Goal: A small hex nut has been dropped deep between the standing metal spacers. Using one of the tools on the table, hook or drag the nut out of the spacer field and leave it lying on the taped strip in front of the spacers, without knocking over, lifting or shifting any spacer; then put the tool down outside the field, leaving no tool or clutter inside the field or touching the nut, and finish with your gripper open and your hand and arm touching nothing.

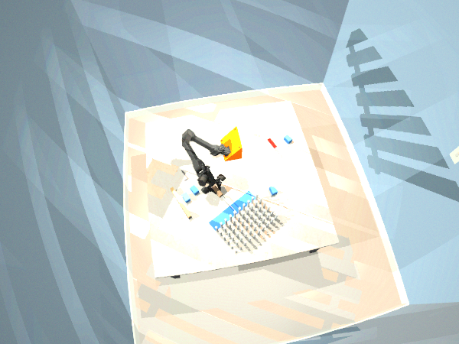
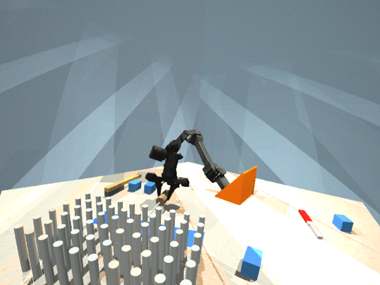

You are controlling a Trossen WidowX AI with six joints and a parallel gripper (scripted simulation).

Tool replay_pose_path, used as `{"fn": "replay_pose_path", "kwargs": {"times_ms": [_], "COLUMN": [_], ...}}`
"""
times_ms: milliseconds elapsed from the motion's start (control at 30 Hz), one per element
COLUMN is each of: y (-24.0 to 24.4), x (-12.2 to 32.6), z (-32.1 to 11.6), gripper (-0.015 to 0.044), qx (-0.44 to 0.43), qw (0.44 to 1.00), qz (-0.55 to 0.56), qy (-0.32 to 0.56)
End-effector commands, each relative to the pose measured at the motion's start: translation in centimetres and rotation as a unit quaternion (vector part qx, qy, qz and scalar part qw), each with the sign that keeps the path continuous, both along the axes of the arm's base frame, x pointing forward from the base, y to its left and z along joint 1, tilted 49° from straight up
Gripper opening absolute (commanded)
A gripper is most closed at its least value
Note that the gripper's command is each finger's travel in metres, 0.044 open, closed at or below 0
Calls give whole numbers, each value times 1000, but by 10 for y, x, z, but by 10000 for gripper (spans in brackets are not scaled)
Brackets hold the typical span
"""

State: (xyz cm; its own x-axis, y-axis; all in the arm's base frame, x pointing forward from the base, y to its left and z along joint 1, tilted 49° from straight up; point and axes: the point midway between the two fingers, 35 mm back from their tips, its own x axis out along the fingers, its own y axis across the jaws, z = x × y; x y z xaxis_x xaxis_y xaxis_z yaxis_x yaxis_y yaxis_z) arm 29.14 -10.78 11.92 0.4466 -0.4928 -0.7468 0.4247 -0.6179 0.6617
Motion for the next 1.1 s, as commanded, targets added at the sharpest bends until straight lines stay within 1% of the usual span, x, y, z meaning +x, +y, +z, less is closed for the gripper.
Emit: {"fn": "replay_pose_path", "kwargs": {"times_ms": [0, 1067], "y": [0, 4], "x": [4, 21], "z": [1, -5], "gripper": [0, 0], "qx": [0, 0], "qw": [1000, 1000], "qz": [-2, -3], "qy": [-5, -6]}}
